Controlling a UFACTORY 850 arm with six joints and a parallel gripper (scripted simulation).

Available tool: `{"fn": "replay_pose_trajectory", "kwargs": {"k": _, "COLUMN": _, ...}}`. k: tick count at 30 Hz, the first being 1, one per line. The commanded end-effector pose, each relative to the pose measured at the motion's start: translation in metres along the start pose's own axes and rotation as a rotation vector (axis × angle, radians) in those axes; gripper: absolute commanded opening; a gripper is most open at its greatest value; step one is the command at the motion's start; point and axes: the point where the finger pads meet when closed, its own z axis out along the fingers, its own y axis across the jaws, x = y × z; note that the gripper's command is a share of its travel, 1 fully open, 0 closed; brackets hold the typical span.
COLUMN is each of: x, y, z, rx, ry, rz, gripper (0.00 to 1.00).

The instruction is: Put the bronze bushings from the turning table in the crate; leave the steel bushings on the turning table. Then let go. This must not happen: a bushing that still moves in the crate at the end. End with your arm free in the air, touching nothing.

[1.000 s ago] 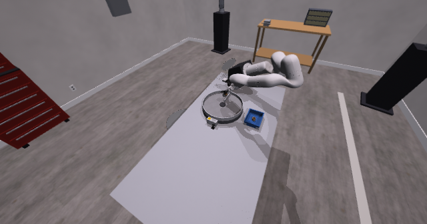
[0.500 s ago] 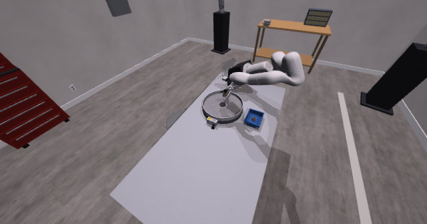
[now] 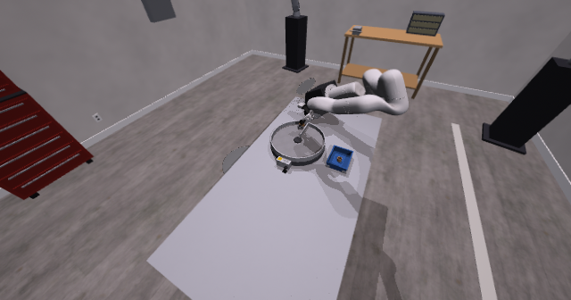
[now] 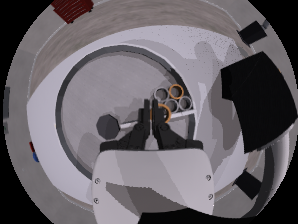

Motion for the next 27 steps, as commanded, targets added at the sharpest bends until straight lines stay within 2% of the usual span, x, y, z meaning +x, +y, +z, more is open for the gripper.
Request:
{"fn": "replay_pose_trajectory", "kwargs": {"k": 1, "x": -0.005, "y": -0.001, "z": -0.005, "rx": 0.001, "ry": 0.000, "rz": 0.000, "gripper": 0.00}}
{"fn": "replay_pose_trajectory", "kwargs": {"k": 9, "x": -0.020, "y": -0.002, "z": -0.017, "rx": 0.001, "ry": 0.000, "rz": 0.000, "gripper": 0.00}}
{"fn": "replay_pose_trajectory", "kwargs": {"k": 27, "x": -0.082, "y": -0.006, "z": -0.070, "rx": 0.001, "ry": 0.000, "rz": 0.000, "gripper": 0.00}}
